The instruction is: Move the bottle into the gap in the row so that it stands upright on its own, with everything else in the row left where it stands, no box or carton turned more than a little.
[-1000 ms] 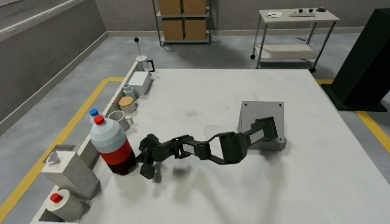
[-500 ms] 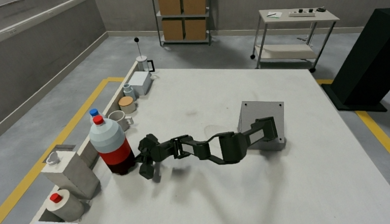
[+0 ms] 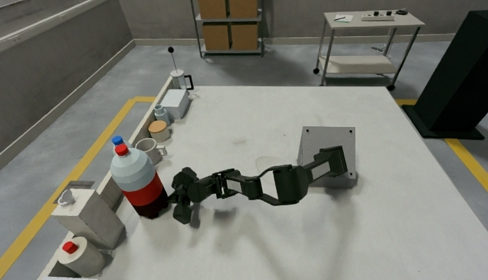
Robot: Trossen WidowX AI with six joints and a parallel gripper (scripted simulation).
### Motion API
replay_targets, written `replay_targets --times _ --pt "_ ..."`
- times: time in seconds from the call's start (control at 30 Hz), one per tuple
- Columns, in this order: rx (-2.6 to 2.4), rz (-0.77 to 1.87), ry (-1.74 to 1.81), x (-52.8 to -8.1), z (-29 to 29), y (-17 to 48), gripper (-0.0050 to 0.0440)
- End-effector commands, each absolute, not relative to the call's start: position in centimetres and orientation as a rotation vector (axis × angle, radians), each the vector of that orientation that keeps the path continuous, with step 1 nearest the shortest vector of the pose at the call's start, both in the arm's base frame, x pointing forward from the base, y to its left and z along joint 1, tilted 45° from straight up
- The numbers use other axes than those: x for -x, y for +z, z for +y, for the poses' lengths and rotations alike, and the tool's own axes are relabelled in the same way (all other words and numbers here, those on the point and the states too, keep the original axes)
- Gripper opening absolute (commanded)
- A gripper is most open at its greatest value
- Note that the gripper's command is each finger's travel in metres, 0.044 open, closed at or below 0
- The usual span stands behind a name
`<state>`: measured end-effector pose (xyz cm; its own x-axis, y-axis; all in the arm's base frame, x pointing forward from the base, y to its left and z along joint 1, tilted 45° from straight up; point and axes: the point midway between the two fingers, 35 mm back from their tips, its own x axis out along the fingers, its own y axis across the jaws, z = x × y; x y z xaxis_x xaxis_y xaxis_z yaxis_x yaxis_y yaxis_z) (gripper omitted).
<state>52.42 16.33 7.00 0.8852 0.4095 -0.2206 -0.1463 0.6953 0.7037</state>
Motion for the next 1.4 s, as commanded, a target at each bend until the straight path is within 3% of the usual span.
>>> replay_targets --times 0.0,1.37 --pt "-0.739 0.363 0.325 -53.4 16.3 7.7 -0.0050" --pt "-0.738 0.362 0.327 -56.1 16.2 7.5 -0.0050"
